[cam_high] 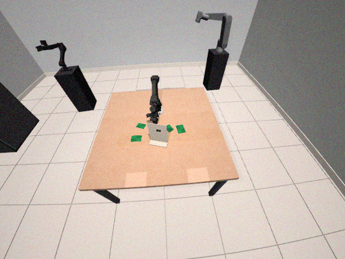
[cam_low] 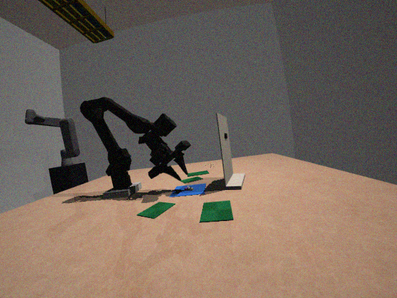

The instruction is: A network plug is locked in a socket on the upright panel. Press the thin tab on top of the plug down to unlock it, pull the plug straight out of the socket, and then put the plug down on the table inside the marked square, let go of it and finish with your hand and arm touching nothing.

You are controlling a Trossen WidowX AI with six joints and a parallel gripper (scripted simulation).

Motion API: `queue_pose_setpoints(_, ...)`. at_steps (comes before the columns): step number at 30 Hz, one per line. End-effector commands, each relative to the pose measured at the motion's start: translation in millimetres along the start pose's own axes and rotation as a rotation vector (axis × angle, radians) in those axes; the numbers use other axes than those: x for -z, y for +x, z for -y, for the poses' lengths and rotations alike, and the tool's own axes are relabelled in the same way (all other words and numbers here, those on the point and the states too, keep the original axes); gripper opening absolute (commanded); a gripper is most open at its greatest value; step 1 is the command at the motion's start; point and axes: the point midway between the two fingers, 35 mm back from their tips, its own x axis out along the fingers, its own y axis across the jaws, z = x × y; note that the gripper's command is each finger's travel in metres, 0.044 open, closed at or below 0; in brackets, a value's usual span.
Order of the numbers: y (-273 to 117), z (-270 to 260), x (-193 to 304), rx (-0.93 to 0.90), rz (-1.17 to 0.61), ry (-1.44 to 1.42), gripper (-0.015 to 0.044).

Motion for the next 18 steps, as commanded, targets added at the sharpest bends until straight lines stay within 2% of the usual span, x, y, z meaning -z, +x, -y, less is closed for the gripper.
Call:
queue_pose_setpoints(1, -7.8, -10.6, -0.6, -0.019, 0.004, 0.005, 0.0156)
queue_pose_setpoints(18, -28.4, -25.5, -0.4, -0.019, 0.004, 0.004, 0.0156)
